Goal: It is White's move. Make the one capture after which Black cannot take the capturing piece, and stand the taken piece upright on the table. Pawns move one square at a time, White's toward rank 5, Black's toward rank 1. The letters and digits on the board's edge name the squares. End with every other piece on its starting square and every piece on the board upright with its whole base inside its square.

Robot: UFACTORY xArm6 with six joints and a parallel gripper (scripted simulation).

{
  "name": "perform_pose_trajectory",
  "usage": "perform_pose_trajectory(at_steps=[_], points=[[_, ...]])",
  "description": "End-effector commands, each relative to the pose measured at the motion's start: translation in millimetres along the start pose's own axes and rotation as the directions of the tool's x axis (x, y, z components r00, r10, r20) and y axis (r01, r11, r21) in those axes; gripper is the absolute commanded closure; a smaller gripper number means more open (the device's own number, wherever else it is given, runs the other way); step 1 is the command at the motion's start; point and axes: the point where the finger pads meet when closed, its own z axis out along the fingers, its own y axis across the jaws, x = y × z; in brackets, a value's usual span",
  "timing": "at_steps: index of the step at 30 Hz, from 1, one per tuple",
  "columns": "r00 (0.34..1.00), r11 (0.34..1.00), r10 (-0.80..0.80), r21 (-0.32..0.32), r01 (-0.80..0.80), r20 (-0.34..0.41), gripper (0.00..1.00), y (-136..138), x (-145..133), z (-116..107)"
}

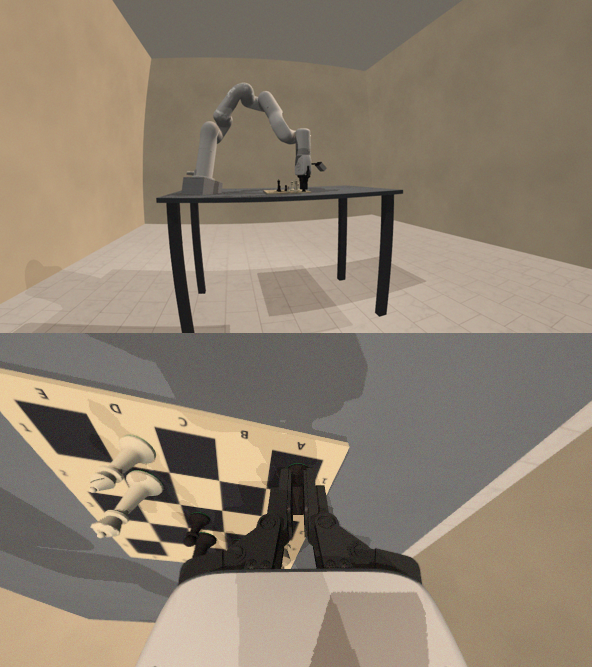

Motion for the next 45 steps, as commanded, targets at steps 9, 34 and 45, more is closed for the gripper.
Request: perform_pose_trajectory(at_steps=[9,34,45], points=[[1.0,1.0,0.0,-0.001,0.0,-0.002,1.0,0.3,0.7,-0.8],[1.0,1.0,0.0,-0.001,0.0,-0.002,1.0,0.3,0.7,-15.4],[1.0,1.0,0.0,-0.001,0.0,-0.002,1.0,0.2,0.5,-90.7]])
